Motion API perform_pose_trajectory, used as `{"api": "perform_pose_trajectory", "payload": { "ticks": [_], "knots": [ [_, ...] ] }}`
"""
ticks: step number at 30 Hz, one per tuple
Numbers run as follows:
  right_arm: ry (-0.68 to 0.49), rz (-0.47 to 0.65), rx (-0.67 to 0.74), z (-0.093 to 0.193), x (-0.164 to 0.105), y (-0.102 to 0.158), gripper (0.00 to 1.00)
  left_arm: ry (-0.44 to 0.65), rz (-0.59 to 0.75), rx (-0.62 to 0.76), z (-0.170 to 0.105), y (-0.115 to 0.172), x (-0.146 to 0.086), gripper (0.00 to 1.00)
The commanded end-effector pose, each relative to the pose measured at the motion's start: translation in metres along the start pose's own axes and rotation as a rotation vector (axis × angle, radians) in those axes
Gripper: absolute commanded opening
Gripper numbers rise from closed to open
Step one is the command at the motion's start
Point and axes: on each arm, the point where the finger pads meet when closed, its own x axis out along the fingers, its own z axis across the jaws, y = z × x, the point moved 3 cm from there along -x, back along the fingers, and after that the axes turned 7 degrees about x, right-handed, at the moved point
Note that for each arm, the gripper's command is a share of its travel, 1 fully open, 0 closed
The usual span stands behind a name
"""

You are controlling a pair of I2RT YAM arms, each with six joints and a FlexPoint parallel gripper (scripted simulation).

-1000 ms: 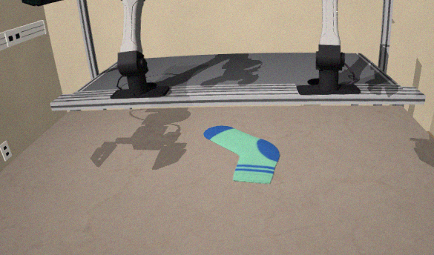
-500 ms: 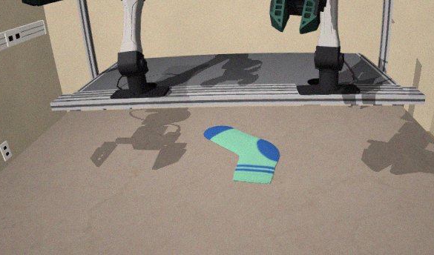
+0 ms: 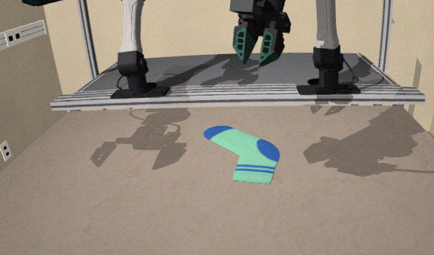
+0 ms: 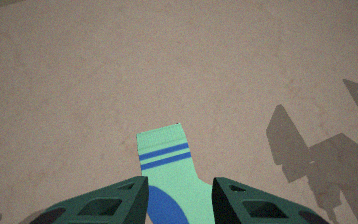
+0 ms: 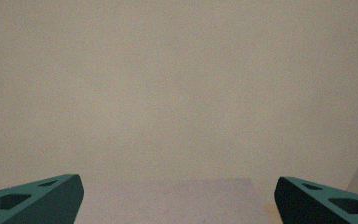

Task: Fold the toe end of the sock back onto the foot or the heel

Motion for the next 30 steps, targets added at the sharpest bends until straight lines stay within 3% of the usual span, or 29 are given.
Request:
{"api": "perform_pose_trajectory", "payload": {
  "ticks": [1, 11, 14, 28, 30],
  "knots": [
    [-0.006, -0.015, -0.002, 0.002, -0.002, -0.005, 1.00, 0.029, 0.107, 0.014, -0.020, 0.013, 0.018, 0.34],
    [-0.006, -0.015, -0.002, 0.002, -0.002, -0.005, 1.00, 0.055, 0.313, 0.103, -0.074, 0.047, 0.044, 0.34],
    [-0.006, -0.015, -0.002, 0.002, -0.002, -0.005, 1.00, 0.055, 0.334, 0.109, -0.077, 0.050, 0.046, 0.34],
    [-0.006, -0.015, -0.002, 0.002, -0.002, -0.005, 1.00, 0.060, 0.622, 0.278, -0.153, 0.114, 0.064, 0.34],
    [-0.006, -0.015, -0.002, 0.002, -0.002, -0.005, 1.00, 0.060, 0.622, 0.278, -0.153, 0.114, 0.064, 0.34]
  ]
}}
